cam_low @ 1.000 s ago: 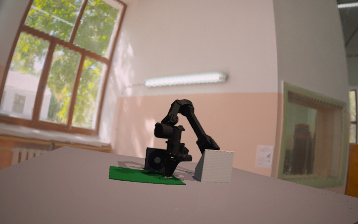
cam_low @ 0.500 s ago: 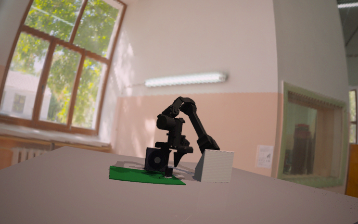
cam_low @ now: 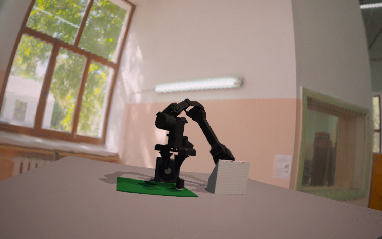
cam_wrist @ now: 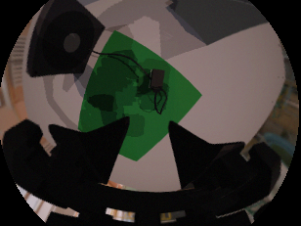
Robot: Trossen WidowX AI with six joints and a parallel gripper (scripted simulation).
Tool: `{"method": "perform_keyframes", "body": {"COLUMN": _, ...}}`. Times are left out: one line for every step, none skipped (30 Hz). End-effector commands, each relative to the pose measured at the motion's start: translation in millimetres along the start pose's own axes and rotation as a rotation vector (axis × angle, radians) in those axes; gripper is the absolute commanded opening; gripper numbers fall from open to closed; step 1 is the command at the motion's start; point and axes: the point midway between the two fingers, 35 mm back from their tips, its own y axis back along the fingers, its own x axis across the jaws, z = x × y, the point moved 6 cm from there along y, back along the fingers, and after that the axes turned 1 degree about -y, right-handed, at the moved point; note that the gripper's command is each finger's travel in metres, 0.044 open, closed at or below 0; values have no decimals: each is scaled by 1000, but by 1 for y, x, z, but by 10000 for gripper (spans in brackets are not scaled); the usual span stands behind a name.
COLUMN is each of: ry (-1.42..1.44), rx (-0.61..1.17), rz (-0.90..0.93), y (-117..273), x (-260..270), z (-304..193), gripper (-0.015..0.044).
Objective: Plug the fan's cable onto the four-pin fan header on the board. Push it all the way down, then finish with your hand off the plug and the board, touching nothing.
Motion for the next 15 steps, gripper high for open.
{"method": "perform_keyframes", "body": {"ry": -1, "rx": -3, "rz": 3, "y": -4, "x": 5, "z": -44, "gripper": 260}}
{"method": "perform_keyframes", "body": {"ry": -1, "rx": -3, "rz": 3, "y": -5, "x": 6, "z": -52, "gripper": 260}}
{"method": "perform_keyframes", "body": {"ry": -1, "rx": -2, "rz": 3, "y": -6, "x": 6, "z": -57, "gripper": 260}}
{"method": "perform_keyframes", "body": {"ry": -1, "rx": -2, "rz": 3, "y": -6, "x": 6, "z": -59, "gripper": 260}}
{"method": "perform_keyframes", "body": {"ry": -1, "rx": -2, "rz": 3, "y": -6, "x": 6, "z": -59, "gripper": 260}}
{"method": "perform_keyframes", "body": {"ry": -1, "rx": -2, "rz": 3, "y": -6, "x": 6, "z": -59, "gripper": 260}}
{"method": "perform_keyframes", "body": {"ry": -1, "rx": -2, "rz": 3, "y": -6, "x": 6, "z": -59, "gripper": 260}}
{"method": "perform_keyframes", "body": {"ry": -1, "rx": -2, "rz": 3, "y": -6, "x": 6, "z": -59, "gripper": 260}}
{"method": "perform_keyframes", "body": {"ry": -1, "rx": -2, "rz": 3, "y": -6, "x": 6, "z": -59, "gripper": 260}}
{"method": "perform_keyframes", "body": {"ry": -1, "rx": -2, "rz": 3, "y": -6, "x": 6, "z": -59, "gripper": 260}}
{"method": "perform_keyframes", "body": {"ry": -1, "rx": -2, "rz": 3, "y": -6, "x": 6, "z": -59, "gripper": 260}}
{"method": "perform_keyframes", "body": {"ry": -1, "rx": -2, "rz": 3, "y": -6, "x": 6, "z": -59, "gripper": 260}}
{"method": "perform_keyframes", "body": {"ry": -1, "rx": -2, "rz": 3, "y": -6, "x": 6, "z": -59, "gripper": 260}}
{"method": "perform_keyframes", "body": {"ry": -1, "rx": -2, "rz": 3, "y": -6, "x": 6, "z": -59, "gripper": 260}}
{"method": "perform_keyframes", "body": {"ry": -1, "rx": -2, "rz": 3, "y": -6, "x": 6, "z": -59, "gripper": 260}}
